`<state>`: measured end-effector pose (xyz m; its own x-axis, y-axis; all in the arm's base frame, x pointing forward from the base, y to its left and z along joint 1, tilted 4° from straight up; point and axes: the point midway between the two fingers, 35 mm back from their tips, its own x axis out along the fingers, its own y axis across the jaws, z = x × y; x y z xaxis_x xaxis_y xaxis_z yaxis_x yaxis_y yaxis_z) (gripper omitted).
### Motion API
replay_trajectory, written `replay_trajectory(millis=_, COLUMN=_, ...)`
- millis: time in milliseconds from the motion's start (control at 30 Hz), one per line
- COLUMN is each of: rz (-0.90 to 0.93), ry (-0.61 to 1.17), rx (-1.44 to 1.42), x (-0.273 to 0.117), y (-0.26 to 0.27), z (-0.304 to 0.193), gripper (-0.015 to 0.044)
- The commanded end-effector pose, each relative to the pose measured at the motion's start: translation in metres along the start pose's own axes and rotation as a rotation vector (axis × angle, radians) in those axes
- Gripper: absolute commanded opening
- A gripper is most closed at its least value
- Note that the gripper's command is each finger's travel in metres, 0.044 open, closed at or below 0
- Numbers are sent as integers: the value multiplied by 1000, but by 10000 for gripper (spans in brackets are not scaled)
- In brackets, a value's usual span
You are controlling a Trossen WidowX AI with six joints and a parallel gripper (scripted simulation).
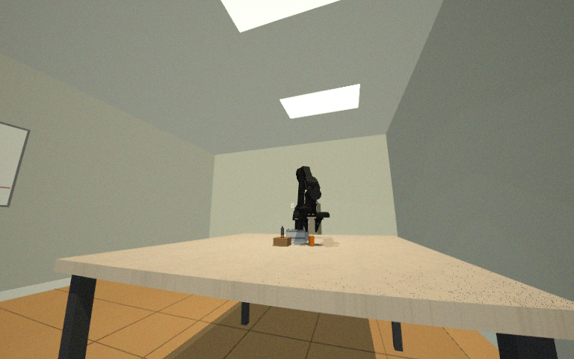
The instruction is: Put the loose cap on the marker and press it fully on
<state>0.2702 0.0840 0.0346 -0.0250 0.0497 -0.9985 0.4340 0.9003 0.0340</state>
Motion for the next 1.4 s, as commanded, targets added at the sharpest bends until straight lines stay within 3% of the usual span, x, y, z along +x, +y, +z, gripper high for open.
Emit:
replay_trajectory(millis=0, rz=3, ry=2, rx=-4, x=6, y=-1, z=-1, gripper=246)
replay_trajectory(millis=1100, rz=3, ry=3, rx=-4, x=57, y=-1, z=-1, gripper=246)
replay_trajectory(millis=1267, rz=2, ry=3, rx=-4, x=57, y=-2, z=-1, gripper=115)
replay_trajectory(millis=1367, rz=2, ry=3, rx=-4, x=57, y=-2, z=-1, gripper=95)
